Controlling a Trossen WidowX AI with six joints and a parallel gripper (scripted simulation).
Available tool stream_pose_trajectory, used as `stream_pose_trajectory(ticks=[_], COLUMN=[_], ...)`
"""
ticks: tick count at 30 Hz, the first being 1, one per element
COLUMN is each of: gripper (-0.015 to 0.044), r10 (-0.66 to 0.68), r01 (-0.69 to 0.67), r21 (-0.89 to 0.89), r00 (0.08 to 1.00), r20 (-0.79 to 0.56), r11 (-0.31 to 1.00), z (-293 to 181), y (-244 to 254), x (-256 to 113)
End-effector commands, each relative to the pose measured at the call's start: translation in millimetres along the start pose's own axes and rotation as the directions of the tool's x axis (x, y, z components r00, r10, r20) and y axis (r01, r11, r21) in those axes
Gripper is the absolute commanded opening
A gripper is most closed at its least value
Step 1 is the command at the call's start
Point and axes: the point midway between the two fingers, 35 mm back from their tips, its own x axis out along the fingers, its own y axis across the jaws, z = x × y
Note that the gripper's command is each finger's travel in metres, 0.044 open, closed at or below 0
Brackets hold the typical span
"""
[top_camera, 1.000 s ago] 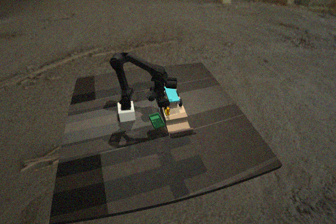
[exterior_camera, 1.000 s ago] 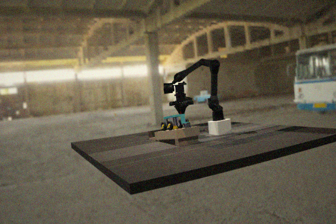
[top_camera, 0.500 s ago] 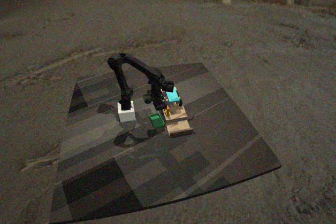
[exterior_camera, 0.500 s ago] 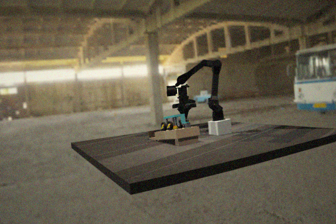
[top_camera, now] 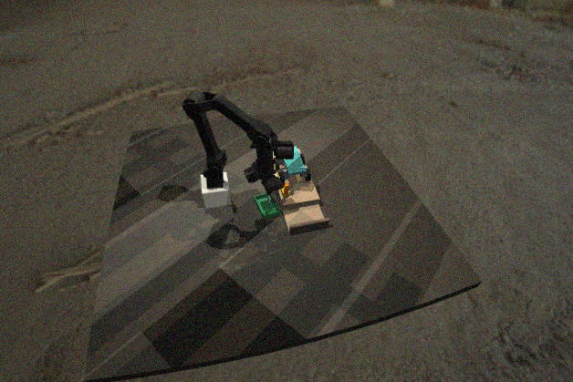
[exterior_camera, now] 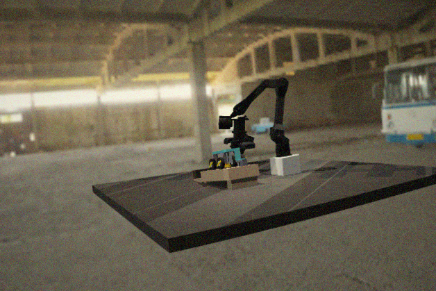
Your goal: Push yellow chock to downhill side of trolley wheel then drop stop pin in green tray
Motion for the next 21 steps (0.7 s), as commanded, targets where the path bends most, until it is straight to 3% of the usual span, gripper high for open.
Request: stream_pose_trajectory(ticks=[1, 13, 21], gripper=[0.0, 0.0, 0.019], r10=[0.019, 0.021, 0.021], r01=[-0.019, -0.021, -0.021], r21=[0.0, 0.0, 0.0], r00=[1.0, 1.0, 1.0], r20=[0.005, 0.006, 0.006], r11=[1.0, 1.0, 1.0], z=[1, 2, 2], y=[4, 13, 9], x=[13, 40, 40])
